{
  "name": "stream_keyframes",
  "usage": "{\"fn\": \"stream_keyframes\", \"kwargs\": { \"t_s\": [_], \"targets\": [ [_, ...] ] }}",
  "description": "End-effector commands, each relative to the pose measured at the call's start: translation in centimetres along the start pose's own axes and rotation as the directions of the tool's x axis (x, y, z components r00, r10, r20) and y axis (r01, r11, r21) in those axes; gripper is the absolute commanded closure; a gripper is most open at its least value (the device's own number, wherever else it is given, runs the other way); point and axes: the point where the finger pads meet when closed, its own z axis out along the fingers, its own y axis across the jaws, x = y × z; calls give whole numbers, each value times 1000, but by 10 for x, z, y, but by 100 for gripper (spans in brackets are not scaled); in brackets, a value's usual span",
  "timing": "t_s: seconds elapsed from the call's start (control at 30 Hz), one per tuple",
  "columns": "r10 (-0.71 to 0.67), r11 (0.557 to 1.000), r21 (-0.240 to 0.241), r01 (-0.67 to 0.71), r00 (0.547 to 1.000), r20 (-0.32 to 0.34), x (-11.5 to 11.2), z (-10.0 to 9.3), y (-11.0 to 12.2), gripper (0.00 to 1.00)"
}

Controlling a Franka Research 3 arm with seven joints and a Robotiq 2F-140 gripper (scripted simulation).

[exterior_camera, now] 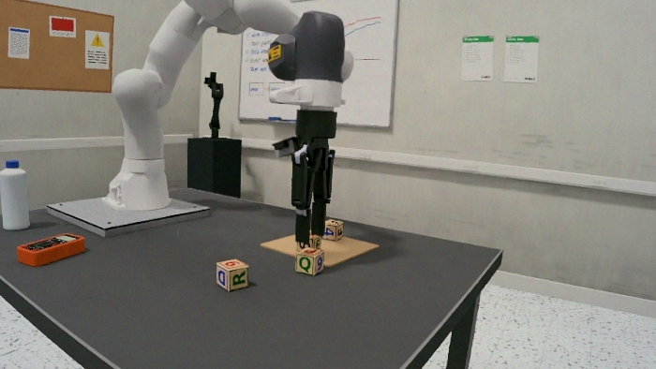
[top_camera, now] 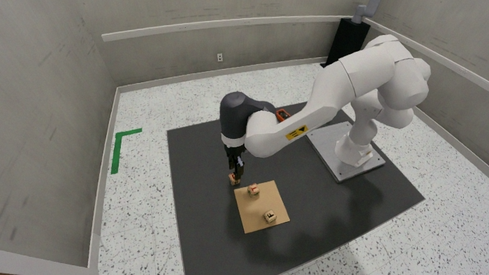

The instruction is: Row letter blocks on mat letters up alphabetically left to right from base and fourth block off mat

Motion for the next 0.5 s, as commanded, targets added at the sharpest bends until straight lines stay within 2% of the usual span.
{"fn": "stream_keyframes", "kwargs": {
  "t_s": [0.0, 0.47],
  "targets": [
    [-7, 1000, 1, 7, 1000, 6, -2, 6, 0, 57],
    [-7, 1000, 1, 7, 1000, 6, -2, 14, 0, 57]
  ]
}}
